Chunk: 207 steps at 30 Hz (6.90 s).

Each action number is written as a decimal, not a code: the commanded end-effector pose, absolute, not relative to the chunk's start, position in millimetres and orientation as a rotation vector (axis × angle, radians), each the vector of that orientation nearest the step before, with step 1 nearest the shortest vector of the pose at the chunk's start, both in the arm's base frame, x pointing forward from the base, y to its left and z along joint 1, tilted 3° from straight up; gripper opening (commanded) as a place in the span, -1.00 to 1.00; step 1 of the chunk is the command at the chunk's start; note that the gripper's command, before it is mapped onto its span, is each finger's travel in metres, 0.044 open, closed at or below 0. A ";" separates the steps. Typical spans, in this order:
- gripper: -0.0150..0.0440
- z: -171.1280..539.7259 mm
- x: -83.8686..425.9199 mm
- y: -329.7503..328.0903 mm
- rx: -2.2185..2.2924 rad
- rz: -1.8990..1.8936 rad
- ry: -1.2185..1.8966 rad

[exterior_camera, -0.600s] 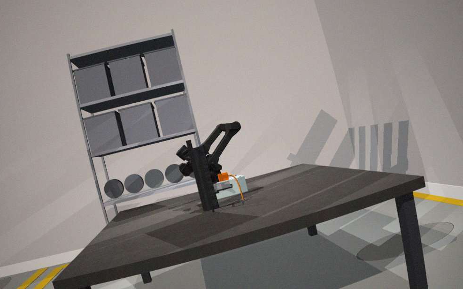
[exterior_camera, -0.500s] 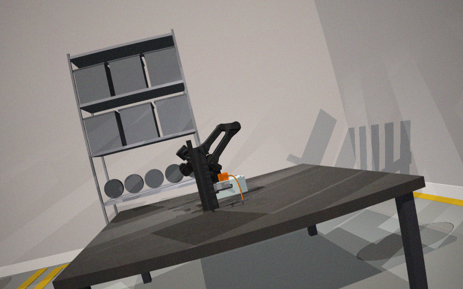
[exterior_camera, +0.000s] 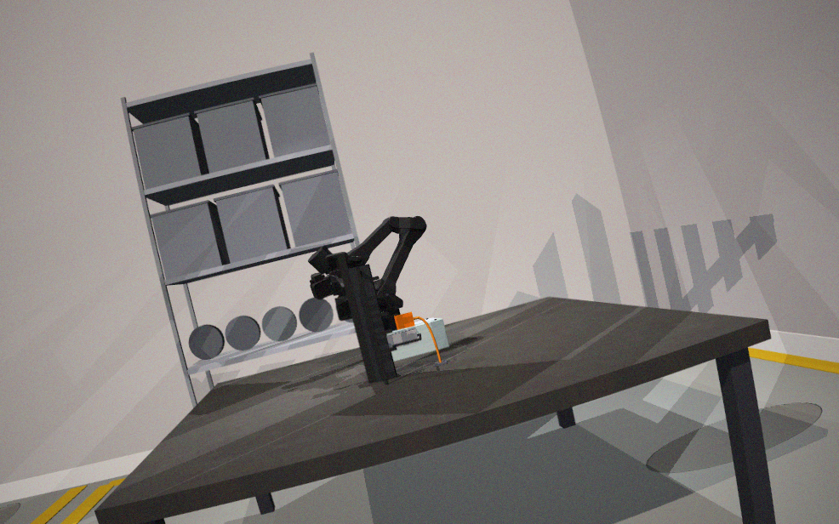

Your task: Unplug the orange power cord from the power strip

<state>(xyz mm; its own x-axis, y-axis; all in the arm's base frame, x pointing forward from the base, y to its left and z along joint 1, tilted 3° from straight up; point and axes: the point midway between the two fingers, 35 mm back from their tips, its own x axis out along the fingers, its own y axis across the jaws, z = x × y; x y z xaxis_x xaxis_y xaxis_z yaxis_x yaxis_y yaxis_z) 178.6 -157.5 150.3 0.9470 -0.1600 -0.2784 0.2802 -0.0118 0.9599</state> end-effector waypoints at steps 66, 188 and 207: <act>0.05 127.6 365.7 -12.0 -0.707 0.577 1.105; 0.40 81.8 321.1 3.0 -0.970 1.014 1.353; 1.00 94.4 338.8 60.7 -0.967 1.016 1.349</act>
